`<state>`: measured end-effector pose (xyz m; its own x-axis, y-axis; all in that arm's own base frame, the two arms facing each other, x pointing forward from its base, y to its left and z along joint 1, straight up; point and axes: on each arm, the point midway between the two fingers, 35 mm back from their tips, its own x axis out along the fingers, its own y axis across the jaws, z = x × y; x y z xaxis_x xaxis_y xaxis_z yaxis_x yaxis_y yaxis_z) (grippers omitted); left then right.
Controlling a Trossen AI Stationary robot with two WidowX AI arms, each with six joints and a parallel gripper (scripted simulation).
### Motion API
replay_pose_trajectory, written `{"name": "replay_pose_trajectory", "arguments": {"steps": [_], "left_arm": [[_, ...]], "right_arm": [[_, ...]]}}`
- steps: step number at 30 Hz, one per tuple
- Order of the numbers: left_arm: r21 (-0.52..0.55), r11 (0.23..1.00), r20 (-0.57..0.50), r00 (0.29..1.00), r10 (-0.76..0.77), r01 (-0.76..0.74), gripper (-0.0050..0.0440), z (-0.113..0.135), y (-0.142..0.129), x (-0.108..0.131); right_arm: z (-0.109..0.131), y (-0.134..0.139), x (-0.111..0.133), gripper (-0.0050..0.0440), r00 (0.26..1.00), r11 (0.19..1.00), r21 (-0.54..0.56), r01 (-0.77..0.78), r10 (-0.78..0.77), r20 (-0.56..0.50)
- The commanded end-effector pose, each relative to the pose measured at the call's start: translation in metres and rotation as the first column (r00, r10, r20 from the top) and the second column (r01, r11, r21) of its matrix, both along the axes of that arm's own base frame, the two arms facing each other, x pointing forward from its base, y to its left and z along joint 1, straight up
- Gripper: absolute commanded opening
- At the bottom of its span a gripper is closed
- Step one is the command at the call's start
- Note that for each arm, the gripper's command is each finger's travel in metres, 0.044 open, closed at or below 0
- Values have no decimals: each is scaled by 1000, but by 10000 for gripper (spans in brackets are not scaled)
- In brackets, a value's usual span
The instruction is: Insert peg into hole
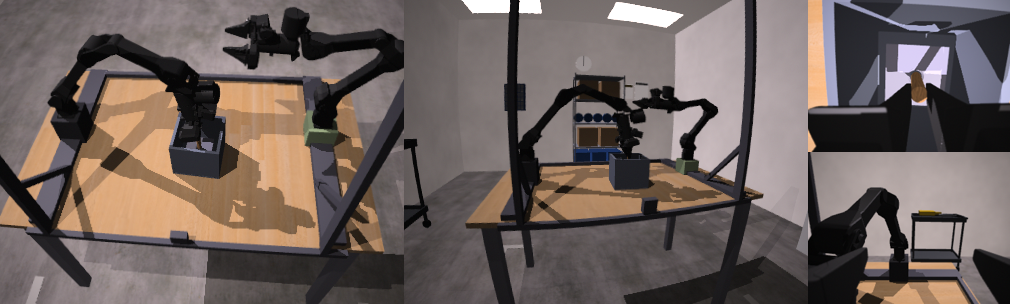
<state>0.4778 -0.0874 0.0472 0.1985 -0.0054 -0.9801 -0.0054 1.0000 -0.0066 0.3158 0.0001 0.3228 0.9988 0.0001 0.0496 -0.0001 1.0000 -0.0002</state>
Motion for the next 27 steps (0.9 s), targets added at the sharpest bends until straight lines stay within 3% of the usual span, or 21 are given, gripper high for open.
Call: {"name": "replay_pose_trajectory", "arguments": {"steps": [1,13,14,15,27], "left_arm": [[-3,1000,3,1000,2,-2,-50,0,-1,0],[-3,1000,4,1000,2,-2,-50,-2,-1,0],[-7,1000,24,1000,1,-1,-50,7,-1,3],[-3,1000,3,1000,2,-2,-50,-6,-1,-1],[-3,1000,3,1000,2,-2,-50,-23,0,0]], "right_arm": [[0,0,-2,440,1000,1000,4,-3,2,3],[0,0,-2,440,1000,1000,4,-3,2,3],[0,0,-2,440,1000,1000,3,-1,1,1],[0,0,-2,440,1000,1000,4,-3,2,3],[0,0,-2,440,1000,1000,4,-3,2,3]]}}
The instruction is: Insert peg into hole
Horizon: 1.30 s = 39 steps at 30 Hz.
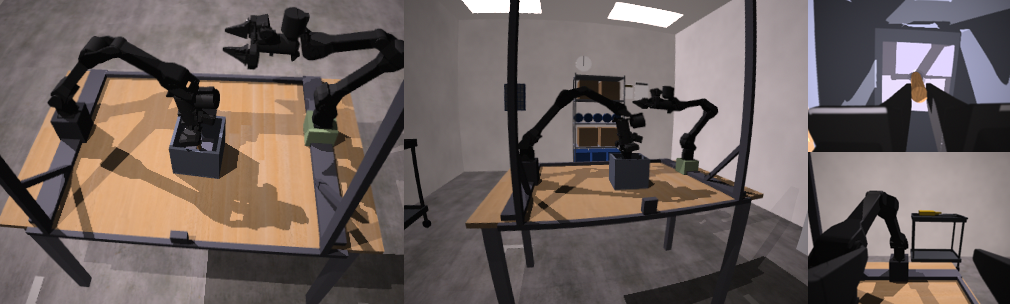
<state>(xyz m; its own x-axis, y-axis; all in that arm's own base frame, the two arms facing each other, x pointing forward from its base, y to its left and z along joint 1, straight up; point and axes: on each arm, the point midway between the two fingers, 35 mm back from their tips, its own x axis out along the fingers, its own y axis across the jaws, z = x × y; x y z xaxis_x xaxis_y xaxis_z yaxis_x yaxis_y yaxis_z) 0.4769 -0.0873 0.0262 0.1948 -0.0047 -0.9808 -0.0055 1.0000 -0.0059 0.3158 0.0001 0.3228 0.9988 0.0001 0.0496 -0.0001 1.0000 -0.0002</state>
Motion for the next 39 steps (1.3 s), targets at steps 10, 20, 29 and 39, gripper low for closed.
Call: {"name": "replay_pose_trajectory", "arguments": {"steps": [10,20,29,39], "left_arm": [[-2,1000,3,1000,2,-2,-50,-14,0,0],[-4,1000,13,1000,2,-2,-50,-18,0,3],[-3,1000,10,1000,2,-2,-50,-26,0,2],[-7,1000,27,1000,2,-2,114,-20,-1,7]], "right_arm": [[0,0,-2,440,1000,1000,4,-3,2,3],[0,0,-2,440,1000,1000,4,-3,2,3],[0,0,-2,440,1000,1000,4,-3,3,3],[0,0,-2,440,1000,1000,4,-3,2,3]]}}
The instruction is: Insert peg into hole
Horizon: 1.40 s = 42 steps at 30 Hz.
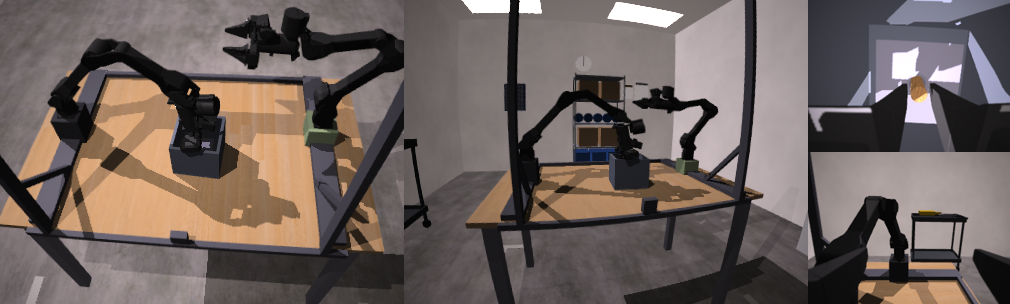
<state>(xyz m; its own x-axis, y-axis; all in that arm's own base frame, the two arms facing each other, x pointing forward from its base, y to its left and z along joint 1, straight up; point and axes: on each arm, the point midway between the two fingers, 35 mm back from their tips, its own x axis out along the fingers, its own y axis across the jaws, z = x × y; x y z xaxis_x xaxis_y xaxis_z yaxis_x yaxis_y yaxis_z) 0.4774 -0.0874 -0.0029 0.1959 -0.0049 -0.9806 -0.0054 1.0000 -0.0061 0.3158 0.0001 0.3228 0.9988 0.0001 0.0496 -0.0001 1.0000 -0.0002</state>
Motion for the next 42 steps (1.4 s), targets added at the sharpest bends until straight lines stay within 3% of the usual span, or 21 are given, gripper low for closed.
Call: {"name": "replay_pose_trajectory", "arguments": {"steps": [1,17,18,23,27,28,29,32,33,35,42], "left_arm": [[-7,1000,26,1000,2,-2,114,9,-1,7],[-6,1000,21,1000,2,-2,114,7,-1,5],[-13,1000,57,998,2,-2,114,29,-2,9],[-14,1000,61,998,3,-2,114,38,-2,10],[-9,1000,40,999,2,-2,114,26,-1,6],[-13,1000,59,998,2,-2,114,49,-2,9],[-14,1000,62,998,3,-2,114,55,-2,9],[-13,1000,61,998,3,-2,114,47,-2,9],[-14,1000,63,998,2,-1,114,63,-2,9],[-14,1000,66,998,3,-2,114,73,-2,9],[-10,1000,43,999,2,-2,114,94,-1,6]], "right_arm": [[0,0,-2,440,1000,1000,4,-3,2,3],[0,0,-2,440,1000,1000,4,-3,2,3],[0,0,-2,440,1000,1000,4,-3,2,3],[0,0,-2,440,1000,1000,4,-3,2,3],[0,0,-2,440,1000,1000,4,-3,3,3],[0,0,-2,440,1000,1000,4,-3,2,3],[0,0,-2,440,1000,1000,4,-3,2,3],[0,0,-2,440,1000,1000,4,-3,2,3],[0,0,-2,440,1000,1000,3,-1,1,1],[0,0,-2,440,1000,1000,4,-3,2,3],[0,0,-2,440,1000,1000,4,-3,2,3]]}}
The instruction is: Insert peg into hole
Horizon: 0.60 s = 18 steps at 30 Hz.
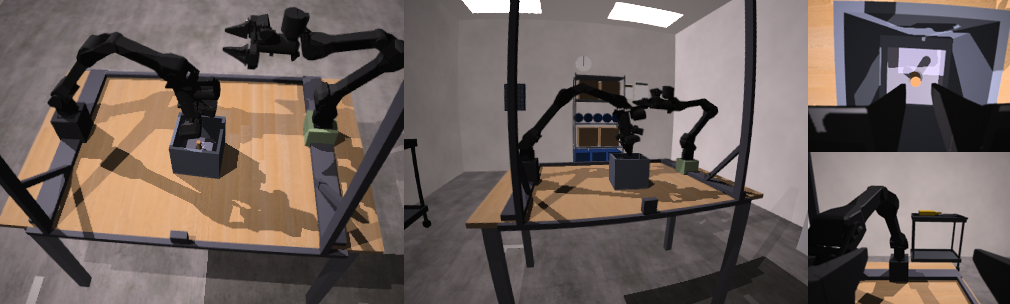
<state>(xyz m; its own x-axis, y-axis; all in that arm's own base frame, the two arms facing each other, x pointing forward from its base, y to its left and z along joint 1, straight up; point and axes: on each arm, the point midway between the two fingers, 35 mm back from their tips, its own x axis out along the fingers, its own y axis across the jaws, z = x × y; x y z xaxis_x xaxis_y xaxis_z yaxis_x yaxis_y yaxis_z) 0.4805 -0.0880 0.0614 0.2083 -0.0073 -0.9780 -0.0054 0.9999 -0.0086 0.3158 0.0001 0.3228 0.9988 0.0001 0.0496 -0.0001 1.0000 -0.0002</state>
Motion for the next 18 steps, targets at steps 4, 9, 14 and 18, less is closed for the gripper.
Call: {"name": "replay_pose_trajectory", "arguments": {"steps": [4,9,14,18], "left_arm": [[-9,1000,36,999,2,-2,114,48,0,2],[-4,1000,14,1000,2,-2,114,32,1,-4],[-6,1000,23,1000,2,-2,114,33,1,-3],[-13,1000,60,998,-3,4,114,42,5,-3]], "right_arm": [[0,0,-2,440,1000,1000,4,-3,3,3],[0,0,-2,440,1000,1000,4,-3,2,3],[0,0,-2,440,1000,1000,4,-3,2,3],[0,0,-2,440,1000,1000,4,-2,2,3]]}}
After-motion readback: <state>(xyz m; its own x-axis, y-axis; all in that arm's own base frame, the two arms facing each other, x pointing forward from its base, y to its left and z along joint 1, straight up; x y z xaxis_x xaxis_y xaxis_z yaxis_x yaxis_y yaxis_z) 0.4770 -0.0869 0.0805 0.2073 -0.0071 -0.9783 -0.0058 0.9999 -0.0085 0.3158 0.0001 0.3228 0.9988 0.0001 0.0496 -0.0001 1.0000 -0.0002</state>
